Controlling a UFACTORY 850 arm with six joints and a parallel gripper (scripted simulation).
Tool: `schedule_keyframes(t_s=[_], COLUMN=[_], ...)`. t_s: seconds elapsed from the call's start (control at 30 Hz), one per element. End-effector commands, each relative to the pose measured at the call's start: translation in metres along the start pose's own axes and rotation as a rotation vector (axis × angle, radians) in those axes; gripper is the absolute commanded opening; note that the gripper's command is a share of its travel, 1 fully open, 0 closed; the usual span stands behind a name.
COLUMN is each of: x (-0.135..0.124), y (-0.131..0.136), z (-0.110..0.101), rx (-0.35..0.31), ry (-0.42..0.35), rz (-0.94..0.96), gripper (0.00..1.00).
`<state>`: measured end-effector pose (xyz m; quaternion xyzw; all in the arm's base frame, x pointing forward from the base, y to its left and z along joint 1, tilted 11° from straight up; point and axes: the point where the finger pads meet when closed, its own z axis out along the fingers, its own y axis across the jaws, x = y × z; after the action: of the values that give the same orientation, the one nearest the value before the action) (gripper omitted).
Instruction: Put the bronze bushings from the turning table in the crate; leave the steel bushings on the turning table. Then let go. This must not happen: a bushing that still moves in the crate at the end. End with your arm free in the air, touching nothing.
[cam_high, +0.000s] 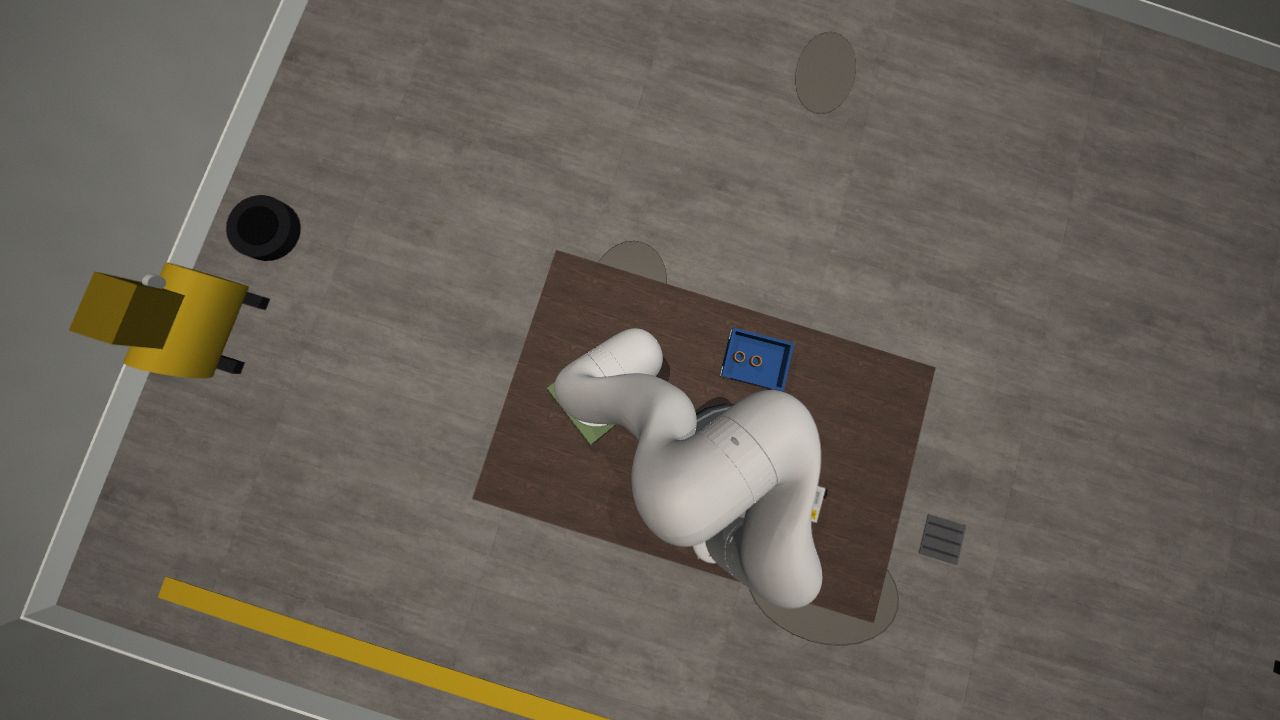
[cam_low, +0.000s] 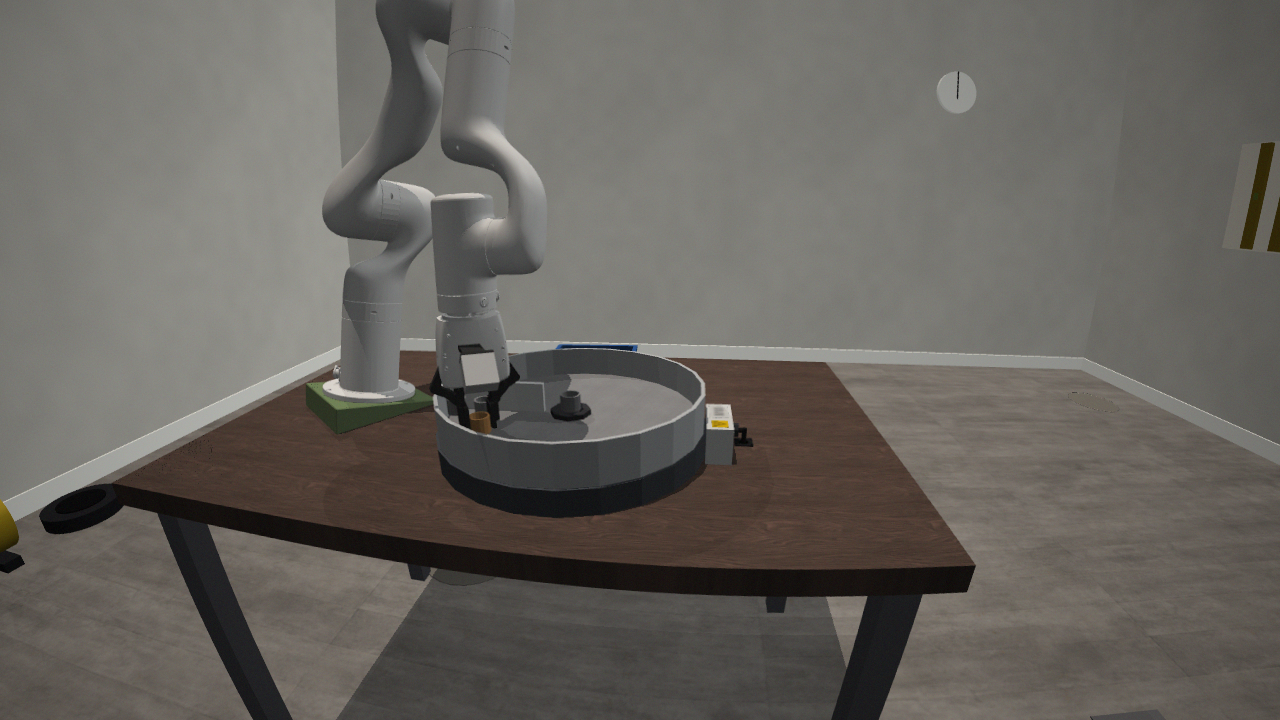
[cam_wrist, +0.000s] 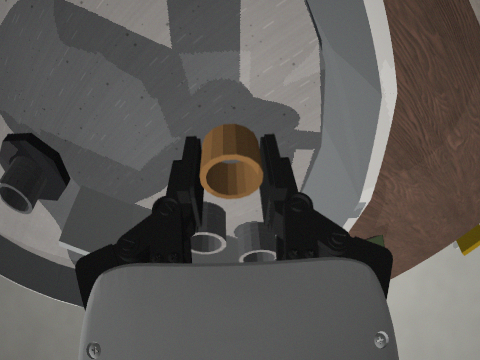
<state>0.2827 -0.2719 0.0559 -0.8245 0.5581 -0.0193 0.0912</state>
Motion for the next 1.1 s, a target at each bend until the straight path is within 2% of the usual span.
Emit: schedule_keyframes(t_s=[0.0,0.6,0.9,0.97,1.07], x=[0.001,0.001,0.001,0.001,0.001], y=[0.0,0.0,0.0,0.0,0.0], z=[0.0,-0.003,-0.029,-0.029,-0.044], rx=[0.0,0.001,0.0,0.0,0.0], ry=[0.001,0.001,0.001,0.001,0.001], rz=[0.0,0.0,0.0,0.0,0.0], gripper=[0.0,0.0,0.0,0.0,0.0])
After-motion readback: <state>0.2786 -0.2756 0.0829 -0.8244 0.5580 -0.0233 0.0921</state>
